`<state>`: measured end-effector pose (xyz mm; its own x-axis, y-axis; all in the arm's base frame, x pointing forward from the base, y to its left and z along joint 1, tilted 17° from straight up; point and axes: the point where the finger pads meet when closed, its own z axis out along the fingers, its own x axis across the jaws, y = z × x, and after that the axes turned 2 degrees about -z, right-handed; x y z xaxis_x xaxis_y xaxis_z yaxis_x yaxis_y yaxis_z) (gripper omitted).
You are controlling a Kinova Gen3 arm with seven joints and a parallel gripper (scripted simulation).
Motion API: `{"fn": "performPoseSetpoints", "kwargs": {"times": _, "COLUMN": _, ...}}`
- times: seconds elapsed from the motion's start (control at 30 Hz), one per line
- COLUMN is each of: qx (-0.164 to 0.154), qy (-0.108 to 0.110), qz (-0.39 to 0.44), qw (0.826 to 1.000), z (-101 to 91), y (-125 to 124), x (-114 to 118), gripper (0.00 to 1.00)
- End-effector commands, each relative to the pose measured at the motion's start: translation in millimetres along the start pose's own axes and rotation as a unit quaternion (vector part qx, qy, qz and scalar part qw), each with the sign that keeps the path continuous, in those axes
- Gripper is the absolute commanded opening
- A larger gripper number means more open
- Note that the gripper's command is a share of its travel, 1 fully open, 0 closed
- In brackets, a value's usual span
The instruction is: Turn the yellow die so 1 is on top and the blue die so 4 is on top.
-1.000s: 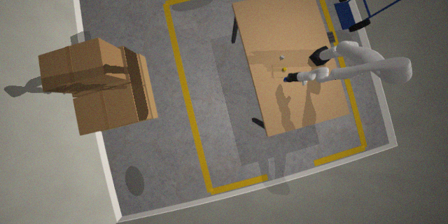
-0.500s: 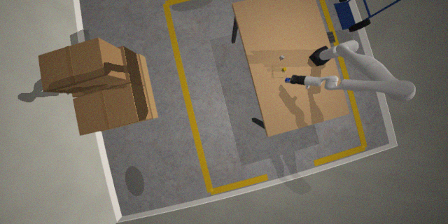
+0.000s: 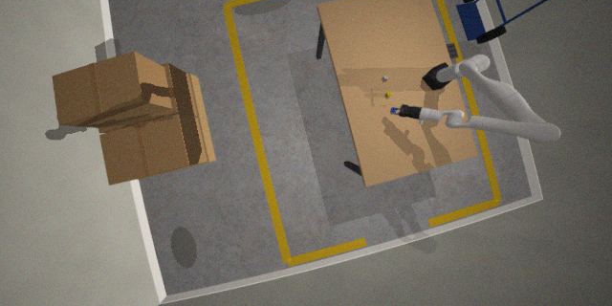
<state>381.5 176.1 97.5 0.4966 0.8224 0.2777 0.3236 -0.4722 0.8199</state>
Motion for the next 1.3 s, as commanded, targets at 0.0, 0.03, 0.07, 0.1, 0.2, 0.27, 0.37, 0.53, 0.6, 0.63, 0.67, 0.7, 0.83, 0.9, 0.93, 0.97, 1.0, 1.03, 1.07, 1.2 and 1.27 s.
{"fn": "performPoseSetpoints", "kwargs": {"times": 0.0, "qx": -0.032, "qy": -0.018, "qz": -0.019, "qw": 0.999, "z": -2.0, "y": -2.8, "x": 1.9, "gripper": 0.57}}
{"fn": "performPoseSetpoints", "kwargs": {"times": 0.03, "qx": -0.038, "qy": -0.018, "qz": -0.02, "qw": 0.999, "z": -1.9, "y": -3.4, "x": 2.1, "gripper": 0.57}}
{"fn": "performPoseSetpoints", "kwargs": {"times": 0.07, "qx": -0.043, "qy": -0.018, "qz": -0.02, "qw": 0.999, "z": -1.9, "y": -3.9, "x": 2.2, "gripper": 0.57}}
{"fn": "performPoseSetpoints", "kwargs": {"times": 0.1, "qx": -0.049, "qy": -0.018, "qz": -0.021, "qw": 0.998, "z": -1.9, "y": -4.2, "x": 2.3, "gripper": 0.57}}
{"fn": "performPoseSetpoints", "kwargs": {"times": 0.2, "qx": -0.063, "qy": -0.019, "qz": -0.021, "qw": 0.998, "z": -2.0, "y": -4.5, "x": 2.4, "gripper": 0.57}}
{"fn": "performPoseSetpoints", "kwargs": {"times": 0.27, "qx": -0.072, "qy": -0.019, "qz": -0.021, "qw": 0.997, "z": -2.1, "y": -4.3, "x": 2.4, "gripper": 0.57}}
{"fn": "performPoseSetpoints", "kwargs": {"times": 0.37, "qx": -0.079, "qy": -0.019, "qz": -0.021, "qw": 0.996, "z": -2.4, "y": -4.1, "x": 2.3, "gripper": 0.57}}
{"fn": "performPoseSetpoints", "kwargs": {"times": 0.53, "qx": -0.09, "qy": -0.019, "qz": -0.02, "qw": 0.996, "z": -2.7, "y": -3.5, "x": 2.2, "gripper": 0.57}}
{"fn": "performPoseSetpoints", "kwargs": {"times": 0.6, "qx": -0.093, "qy": -0.019, "qz": -0.02, "qw": 0.995, "z": -2.9, "y": -3.2, "x": 2.2, "gripper": 0.57}}
{"fn": "performPoseSetpoints", "kwargs": {"times": 0.63, "qx": -0.094, "qy": -0.019, "qz": -0.02, "qw": 0.995, "z": -2.9, "y": -3.1, "x": 2.2, "gripper": 0.57}}
{"fn": "performPoseSetpoints", "kwargs": {"times": 0.67, "qx": -0.094, "qy": -0.019, "qz": -0.02, "qw": 0.995, "z": -2.9, "y": -3.1, "x": 2.2, "gripper": 0.57}}
{"fn": "performPoseSetpoints", "kwargs": {"times": 0.7, "qx": -0.095, "qy": -0.019, "qz": -0.02, "qw": 0.995, "z": -3.0, "y": -3.0, "x": 2.2, "gripper": 0.57}}
{"fn": "performPoseSetpoints", "kwargs": {"times": 0.83, "qx": -0.095, "qy": -0.019, "qz": -0.02, "qw": 0.995, "z": -3.0, "y": -3.0, "x": 2.2, "gripper": 0.57}}
{"fn": "performPoseSetpoints", "kwargs": {"times": 0.9, "qx": -0.095, "qy": -0.019, "qz": -0.02, "qw": 0.995, "z": -2.9, "y": -3.1, "x": 2.2, "gripper": 0.57}}
{"fn": "performPoseSetpoints", "kwargs": {"times": 0.93, "qx": -0.095, "qy": -0.019, "qz": -0.02, "qw": 0.995, "z": -2.9, "y": -3.1, "x": 2.2, "gripper": 0.57}}
{"fn": "performPoseSetpoints", "kwargs": {"times": 0.97, "qx": -0.095, "qy": -0.019, "qz": -0.02, "qw": 0.995, "z": -2.9, "y": -3.1, "x": 2.2, "gripper": 0.57}}
{"fn": "performPoseSetpoints", "kwargs": {"times": 1.0, "qx": -0.095, "qy": -0.019, "qz": -0.02, "qw": 0.995, "z": -2.8, "y": -3.3, "x": 2.2, "gripper": 0.57}}
{"fn": "performPoseSetpoints", "kwargs": {"times": 1.03, "qx": -0.095, "qy": -0.019, "qz": -0.02, "qw": 0.995, "z": -2.5, "y": -3.6, "x": 2.2, "gripper": 0.57}}
{"fn": "performPoseSetpoints", "kwargs": {"times": 1.07, "qx": -0.095, "qy": -0.019, "qz": -0.02, "qw": 0.995, "z": -2.0, "y": -4.2, "x": 2.2, "gripper": 0.57}}
{"fn": "performPoseSetpoints", "kwargs": {"times": 1.2, "qx": -0.095, "qy": -0.019, "qz": -0.02, "qw": 0.995, "z": 1.7, "y": -8.9, "x": 2.0, "gripper": 0.57}}
{"fn": "performPoseSetpoints", "kwargs": {"times": 1.27, "qx": -0.095, "qy": -0.019, "qz": -0.02, "qw": 0.995, "z": 4.8, "y": -12.7, "x": 1.9, "gripper": 0.57}}
